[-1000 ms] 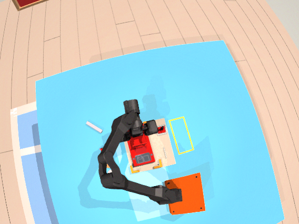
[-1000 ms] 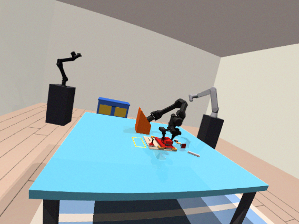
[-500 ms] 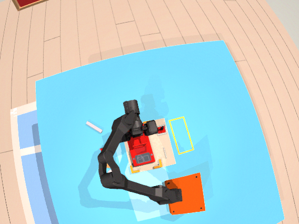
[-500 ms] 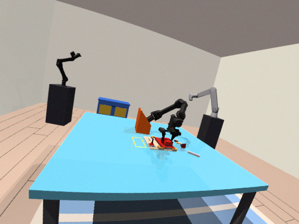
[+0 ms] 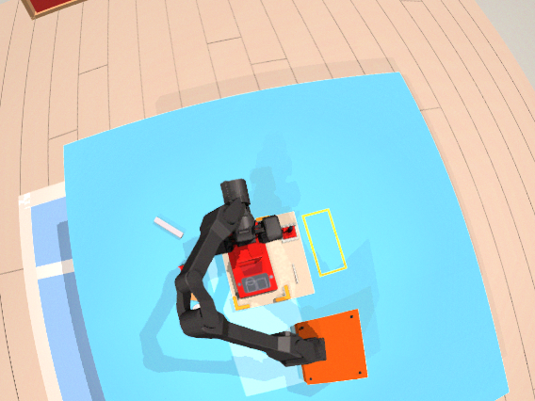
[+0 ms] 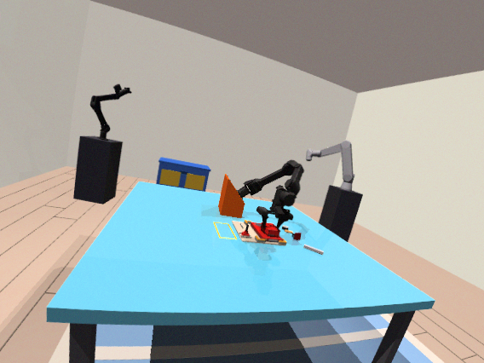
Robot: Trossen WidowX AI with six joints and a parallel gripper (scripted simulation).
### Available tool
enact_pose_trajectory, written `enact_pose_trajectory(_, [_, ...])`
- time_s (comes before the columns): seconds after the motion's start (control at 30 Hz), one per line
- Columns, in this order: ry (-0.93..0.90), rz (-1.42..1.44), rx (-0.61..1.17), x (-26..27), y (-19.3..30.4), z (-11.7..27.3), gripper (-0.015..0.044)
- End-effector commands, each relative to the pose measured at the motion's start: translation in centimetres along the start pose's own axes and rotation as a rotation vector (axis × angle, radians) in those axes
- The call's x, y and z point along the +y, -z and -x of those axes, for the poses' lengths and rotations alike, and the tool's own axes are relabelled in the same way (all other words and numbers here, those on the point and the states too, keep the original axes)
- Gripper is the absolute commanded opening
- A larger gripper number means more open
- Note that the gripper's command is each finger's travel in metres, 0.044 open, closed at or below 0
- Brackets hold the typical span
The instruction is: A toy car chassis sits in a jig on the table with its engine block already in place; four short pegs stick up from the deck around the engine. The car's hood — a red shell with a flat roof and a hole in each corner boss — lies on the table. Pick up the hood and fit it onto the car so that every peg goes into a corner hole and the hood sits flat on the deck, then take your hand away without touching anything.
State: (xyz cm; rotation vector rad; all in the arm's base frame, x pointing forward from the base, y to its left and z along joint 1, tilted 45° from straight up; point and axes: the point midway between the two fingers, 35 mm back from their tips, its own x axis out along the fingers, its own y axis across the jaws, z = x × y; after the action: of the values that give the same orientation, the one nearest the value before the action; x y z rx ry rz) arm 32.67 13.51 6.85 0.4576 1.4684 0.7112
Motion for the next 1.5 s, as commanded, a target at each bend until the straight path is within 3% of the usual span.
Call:
enact_pose_trajectory(0.0, [0.000, 0.001, 0.002, 0.02, 0.00, 0.10, 0.0000])
enact_pose_trajectory(1.47, [-0.011, -0.002, -0.003, -0.04, 0.03, -0.15, 0.0000])
